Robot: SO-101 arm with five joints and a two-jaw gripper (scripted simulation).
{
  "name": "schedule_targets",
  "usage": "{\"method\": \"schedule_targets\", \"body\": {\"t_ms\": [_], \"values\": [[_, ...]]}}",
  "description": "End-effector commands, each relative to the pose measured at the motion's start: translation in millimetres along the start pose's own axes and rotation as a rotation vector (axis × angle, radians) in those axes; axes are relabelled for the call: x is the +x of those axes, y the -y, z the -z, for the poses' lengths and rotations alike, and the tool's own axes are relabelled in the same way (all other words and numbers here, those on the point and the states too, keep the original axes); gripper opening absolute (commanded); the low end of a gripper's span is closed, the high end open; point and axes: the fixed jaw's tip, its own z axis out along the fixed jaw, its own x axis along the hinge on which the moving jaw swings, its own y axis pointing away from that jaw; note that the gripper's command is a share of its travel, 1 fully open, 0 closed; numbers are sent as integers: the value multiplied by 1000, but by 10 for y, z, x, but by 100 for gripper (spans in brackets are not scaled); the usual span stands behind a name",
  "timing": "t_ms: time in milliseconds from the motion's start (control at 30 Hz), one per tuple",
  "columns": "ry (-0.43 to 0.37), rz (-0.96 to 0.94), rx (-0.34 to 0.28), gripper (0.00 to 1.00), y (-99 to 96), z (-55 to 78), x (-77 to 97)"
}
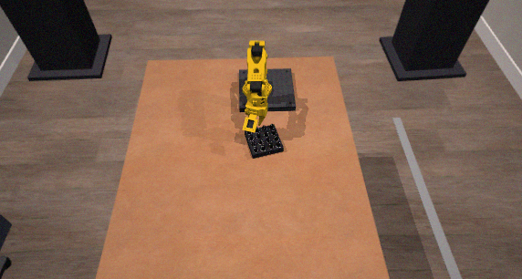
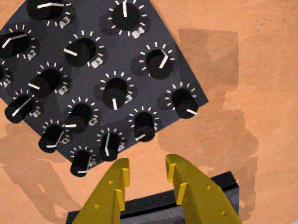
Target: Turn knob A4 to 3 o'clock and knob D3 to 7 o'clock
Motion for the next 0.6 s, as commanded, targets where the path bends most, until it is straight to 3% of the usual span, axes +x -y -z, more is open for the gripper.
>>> {"method": "schedule_targets", "body": {"t_ms": [0, 567], "values": [[-24, -1, 6, 10, -6, -71, 37], [-24, -1, 6, 10, -5, -127, 40]]}}
